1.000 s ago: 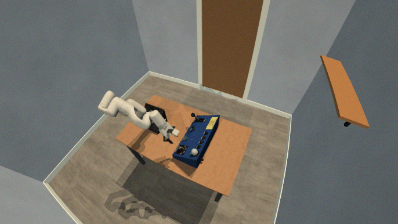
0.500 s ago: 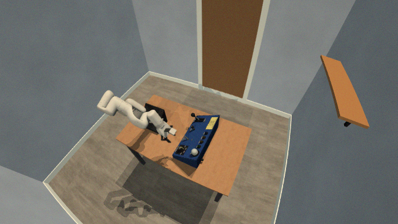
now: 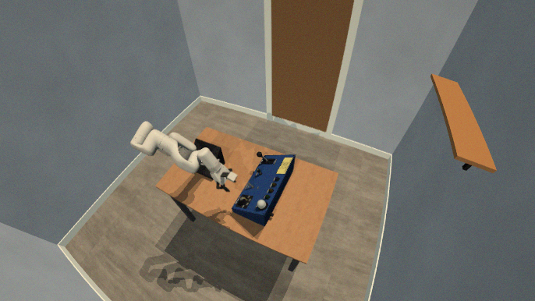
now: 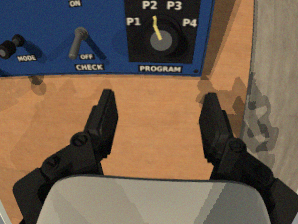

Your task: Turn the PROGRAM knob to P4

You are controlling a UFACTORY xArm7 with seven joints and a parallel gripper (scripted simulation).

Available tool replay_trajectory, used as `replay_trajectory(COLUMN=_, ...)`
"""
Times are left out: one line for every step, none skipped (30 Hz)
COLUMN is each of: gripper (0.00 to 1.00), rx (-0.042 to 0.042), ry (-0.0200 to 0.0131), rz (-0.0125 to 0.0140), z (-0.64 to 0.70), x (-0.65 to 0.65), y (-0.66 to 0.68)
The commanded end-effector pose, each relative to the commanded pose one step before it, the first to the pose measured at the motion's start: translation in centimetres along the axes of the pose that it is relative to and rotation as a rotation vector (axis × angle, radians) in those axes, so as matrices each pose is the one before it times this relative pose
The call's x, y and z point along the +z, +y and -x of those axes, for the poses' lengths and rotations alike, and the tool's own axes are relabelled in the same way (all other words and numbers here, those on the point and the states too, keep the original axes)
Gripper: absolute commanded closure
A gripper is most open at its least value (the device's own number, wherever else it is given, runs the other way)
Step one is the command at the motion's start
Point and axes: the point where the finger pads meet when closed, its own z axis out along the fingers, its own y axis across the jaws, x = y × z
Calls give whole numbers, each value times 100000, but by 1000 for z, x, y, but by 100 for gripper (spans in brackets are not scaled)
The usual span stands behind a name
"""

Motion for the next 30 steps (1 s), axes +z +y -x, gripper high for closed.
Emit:
replay_trajectory(gripper=24, rx=5, ry=378, rz=25, z=-169, x=-93, y=14)
replay_trajectory(gripper=24, rx=0, ry=0, rz=0, z=0, x=0, y=0)
replay_trajectory(gripper=24, rx=0, ry=0, rz=0, z=0, x=0, y=0)
replay_trajectory(gripper=24, rx=0, ry=0, rz=0, z=0, x=1, y=0)
replay_trajectory(gripper=24, rx=-1, ry=0, rz=1, z=0, x=7, y=0)
replay_trajectory(gripper=24, rx=-3, ry=-1, rz=4, z=0, x=17, y=0)
replay_trajectory(gripper=24, rx=-5, ry=-1, rz=7, z=0, x=32, y=1)
replay_trajectory(gripper=24, rx=-8, ry=-2, rz=9, z=0, x=51, y=1)
replay_trajectory(gripper=24, rx=-11, ry=-3, rz=12, z=0, x=73, y=1)
replay_trajectory(gripper=24, rx=-15, ry=-4, rz=12, z=1, x=99, y=0)
replay_trajectory(gripper=24, rx=-19, ry=-6, rz=9, z=2, x=127, y=-1)
replay_trajectory(gripper=24, rx=-13, ry=-4, rz=9, z=1, x=154, y=0)
replay_trajectory(gripper=24, rx=0, ry=1, rz=7, z=0, x=181, y=2)
replay_trajectory(gripper=24, rx=1, ry=-1, rz=-11, z=3, x=213, y=-1)
replay_trajectory(gripper=24, rx=0, ry=0, rz=0, z=0, x=0, y=0)
replay_trajectory(gripper=24, rx=0, ry=0, rz=0, z=0, x=0, y=0)
replay_trajectory(gripper=24, rx=-1, ry=1, rz=11, z=0, x=235, y=3)
replay_trajectory(gripper=24, rx=1, ry=-1, rz=-12, z=4, x=265, y=-2)
replay_trajectory(gripper=24, rx=-1, ry=1, rz=13, z=0, x=283, y=3)
replay_trajectory(gripper=24, rx=0, ry=0, rz=-6, z=3, x=308, y=0)
replay_trajectory(gripper=24, rx=0, ry=0, rz=-1, z=2, x=325, y=1)
replay_trajectory(gripper=24, rx=-1, ry=1, rz=8, z=1, x=340, y=2)
replay_trajectory(gripper=24, rx=0, ry=0, rz=-3, z=3, x=355, y=0)
replay_trajectory(gripper=24, rx=1, ry=-2, rz=-13, z=4, x=367, y=-1)
replay_trajectory(gripper=24, rx=-1, ry=2, rz=12, z=1, x=371, y=3)
replay_trajectory(gripper=24, rx=0, ry=1, rz=6, z=2, x=377, y=2)
replay_trajectory(gripper=24, rx=0, ry=0, rz=-2, z=3, x=382, y=1)
replay_trajectory(gripper=24, rx=1, ry=-2, rz=-9, z=4, x=385, y=-1)
replay_trajectory(gripper=24, rx=0, ry=0, rz=0, z=3, x=383, y=1)
replay_trajectory(gripper=24, rx=-1, ry=3, rz=10, z=1, x=380, y=3)
